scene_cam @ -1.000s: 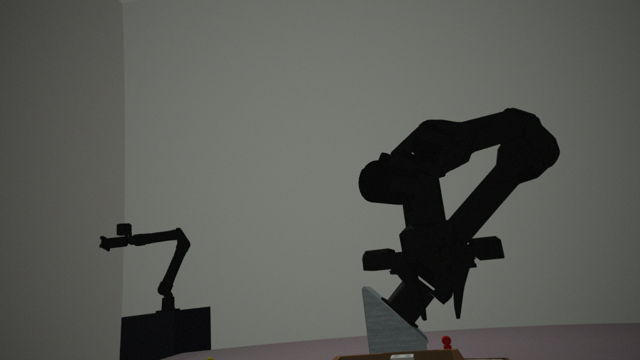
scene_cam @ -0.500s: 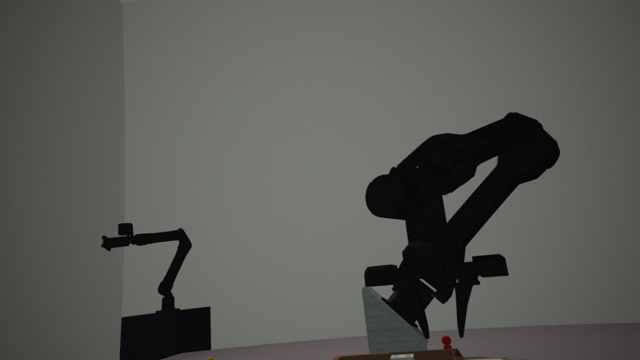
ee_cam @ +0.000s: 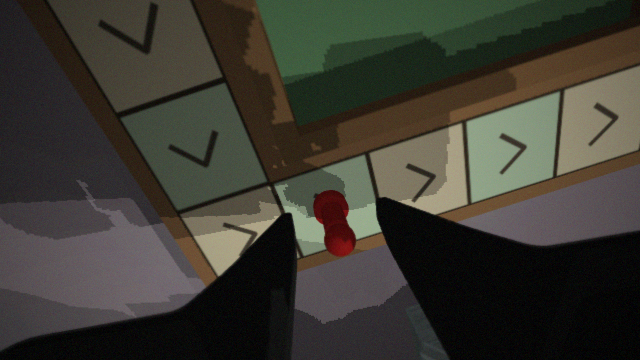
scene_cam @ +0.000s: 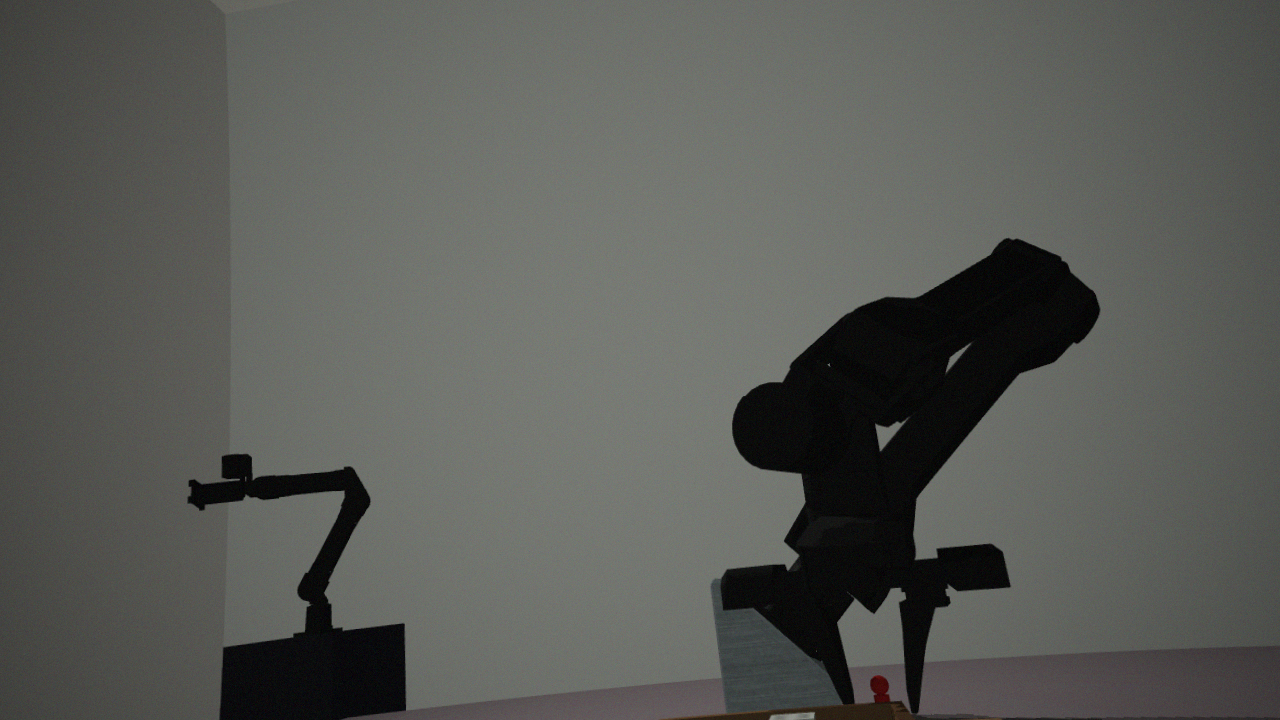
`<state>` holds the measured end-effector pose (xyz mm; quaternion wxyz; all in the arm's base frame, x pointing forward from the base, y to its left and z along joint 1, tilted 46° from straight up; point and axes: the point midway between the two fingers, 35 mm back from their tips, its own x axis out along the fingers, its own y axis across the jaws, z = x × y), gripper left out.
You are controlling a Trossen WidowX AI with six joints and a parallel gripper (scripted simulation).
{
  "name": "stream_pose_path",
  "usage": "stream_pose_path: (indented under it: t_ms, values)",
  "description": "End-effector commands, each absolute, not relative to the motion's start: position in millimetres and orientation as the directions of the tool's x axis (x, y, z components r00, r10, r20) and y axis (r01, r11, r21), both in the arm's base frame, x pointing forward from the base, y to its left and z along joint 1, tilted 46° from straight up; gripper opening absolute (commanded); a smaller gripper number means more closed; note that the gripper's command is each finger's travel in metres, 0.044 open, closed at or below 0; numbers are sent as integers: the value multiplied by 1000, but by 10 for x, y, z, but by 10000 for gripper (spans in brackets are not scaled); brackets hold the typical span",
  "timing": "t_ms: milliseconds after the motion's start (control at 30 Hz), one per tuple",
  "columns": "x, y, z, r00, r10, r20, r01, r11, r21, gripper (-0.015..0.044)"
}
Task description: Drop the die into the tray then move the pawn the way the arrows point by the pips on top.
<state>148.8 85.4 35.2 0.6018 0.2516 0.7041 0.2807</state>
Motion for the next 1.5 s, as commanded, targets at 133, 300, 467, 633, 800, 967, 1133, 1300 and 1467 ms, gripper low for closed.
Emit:
stream_pose_path:
  t_ms: [133,300,467,633,800,967,1133,1300,1467]
  values:
    - [1477,870,342,-148,696,-702,22,713,701,55]
    - [1477,870,342,-148,696,-702,22,713,701,22]
    - [1492,847,359,-147,695,-704,23,714,700,0]
    - [1585,675,500,-139,687,-713,27,722,691,0]
    - [1651,489,660,-134,682,-718,31,728,685,0]
    - [1684,299,834,-133,682,-720,35,729,684,0]
    - [1687,112,1022,-133,685,-716,37,725,687,0]
    - [1665,-43,1194,-133,692,-710,39,719,694,0]
    - [1710,-75,1161,-133,692,-709,38,719,694,0]
